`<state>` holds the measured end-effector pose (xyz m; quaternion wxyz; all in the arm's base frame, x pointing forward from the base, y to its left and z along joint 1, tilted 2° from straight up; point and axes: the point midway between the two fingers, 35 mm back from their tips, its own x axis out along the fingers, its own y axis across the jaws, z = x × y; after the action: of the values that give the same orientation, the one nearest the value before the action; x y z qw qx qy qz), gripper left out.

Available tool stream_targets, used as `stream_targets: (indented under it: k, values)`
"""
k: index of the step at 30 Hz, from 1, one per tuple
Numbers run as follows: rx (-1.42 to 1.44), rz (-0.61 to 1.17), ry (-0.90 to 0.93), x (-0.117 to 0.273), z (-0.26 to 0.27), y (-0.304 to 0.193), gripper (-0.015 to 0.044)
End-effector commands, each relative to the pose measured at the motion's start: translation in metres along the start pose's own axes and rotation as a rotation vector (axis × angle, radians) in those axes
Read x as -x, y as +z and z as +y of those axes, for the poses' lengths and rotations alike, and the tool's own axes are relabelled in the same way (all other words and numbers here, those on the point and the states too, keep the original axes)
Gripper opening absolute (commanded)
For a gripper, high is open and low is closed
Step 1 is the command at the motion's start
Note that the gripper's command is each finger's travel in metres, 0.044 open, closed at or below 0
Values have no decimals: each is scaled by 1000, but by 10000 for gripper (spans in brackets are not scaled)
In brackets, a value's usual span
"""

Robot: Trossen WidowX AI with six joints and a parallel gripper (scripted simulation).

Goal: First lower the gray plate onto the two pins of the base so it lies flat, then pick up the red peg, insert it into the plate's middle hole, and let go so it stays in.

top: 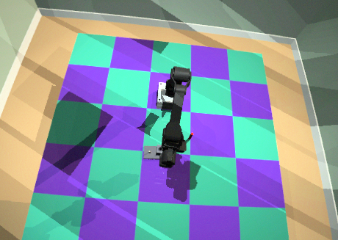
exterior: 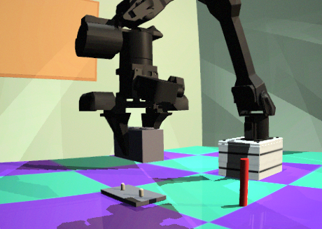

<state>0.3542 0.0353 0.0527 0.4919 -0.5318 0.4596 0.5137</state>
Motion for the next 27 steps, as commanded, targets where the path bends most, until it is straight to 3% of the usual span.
stream_targets:
  k: [1,16,27]
  values:
    - [23,-5,-1,-6,2,-10,0]
    - [99,-2,-1,-29,15,-51,0]
    - [102,-2,-1,-30,16,-52,0]
